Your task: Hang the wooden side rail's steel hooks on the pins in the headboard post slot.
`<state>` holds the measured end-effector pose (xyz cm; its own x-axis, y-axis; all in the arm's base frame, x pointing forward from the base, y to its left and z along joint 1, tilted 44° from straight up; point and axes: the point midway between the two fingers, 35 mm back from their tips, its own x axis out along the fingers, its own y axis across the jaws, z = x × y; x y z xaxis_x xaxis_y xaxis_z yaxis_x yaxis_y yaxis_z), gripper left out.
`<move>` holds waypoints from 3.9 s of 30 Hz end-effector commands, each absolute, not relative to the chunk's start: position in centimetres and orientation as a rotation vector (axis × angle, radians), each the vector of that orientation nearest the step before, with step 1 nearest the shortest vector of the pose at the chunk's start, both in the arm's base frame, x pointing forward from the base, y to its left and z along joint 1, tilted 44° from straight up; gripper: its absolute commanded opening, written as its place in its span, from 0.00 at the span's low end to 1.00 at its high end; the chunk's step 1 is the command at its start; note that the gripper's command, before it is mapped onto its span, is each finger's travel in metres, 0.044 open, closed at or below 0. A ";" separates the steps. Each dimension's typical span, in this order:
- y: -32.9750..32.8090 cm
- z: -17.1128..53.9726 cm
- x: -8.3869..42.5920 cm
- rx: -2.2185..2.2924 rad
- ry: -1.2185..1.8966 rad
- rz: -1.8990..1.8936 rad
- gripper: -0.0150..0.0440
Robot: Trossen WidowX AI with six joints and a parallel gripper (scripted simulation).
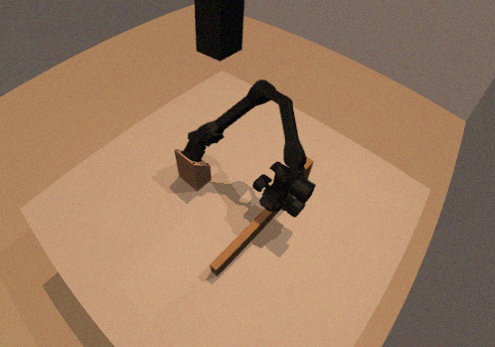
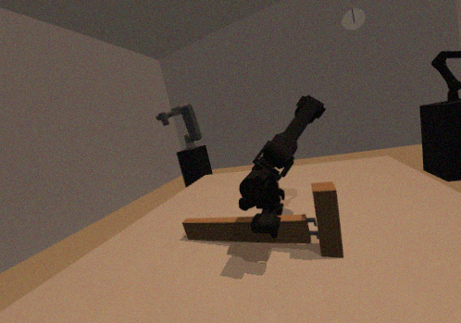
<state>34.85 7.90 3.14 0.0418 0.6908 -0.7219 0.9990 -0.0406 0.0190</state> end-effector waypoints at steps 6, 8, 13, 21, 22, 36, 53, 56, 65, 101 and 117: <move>7.3 3.6 35.2 1.799 1.685 -0.741 0.25; 7.3 3.6 35.2 1.798 1.685 -0.741 0.25; 7.2 3.7 35.2 1.798 1.685 -0.741 0.25; 7.2 3.7 35.2 1.798 1.685 -0.741 0.25; 7.2 3.7 35.2 1.798 1.685 -0.741 0.25; 7.5 3.7 35.4 1.799 1.685 -0.741 0.25; 7.6 3.9 35.5 1.799 1.685 -0.741 0.25; 7.6 3.9 35.5 1.799 1.685 -0.741 0.25; 7.6 4.0 35.4 1.799 1.685 -0.741 0.25; 8.1 4.1 35.2 1.799 1.686 -0.741 0.25; 8.2 4.3 35.3 1.799 1.686 -0.741 0.25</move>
<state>35.04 8.38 4.01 0.0453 0.6890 -0.7234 0.9988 -0.0435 0.0211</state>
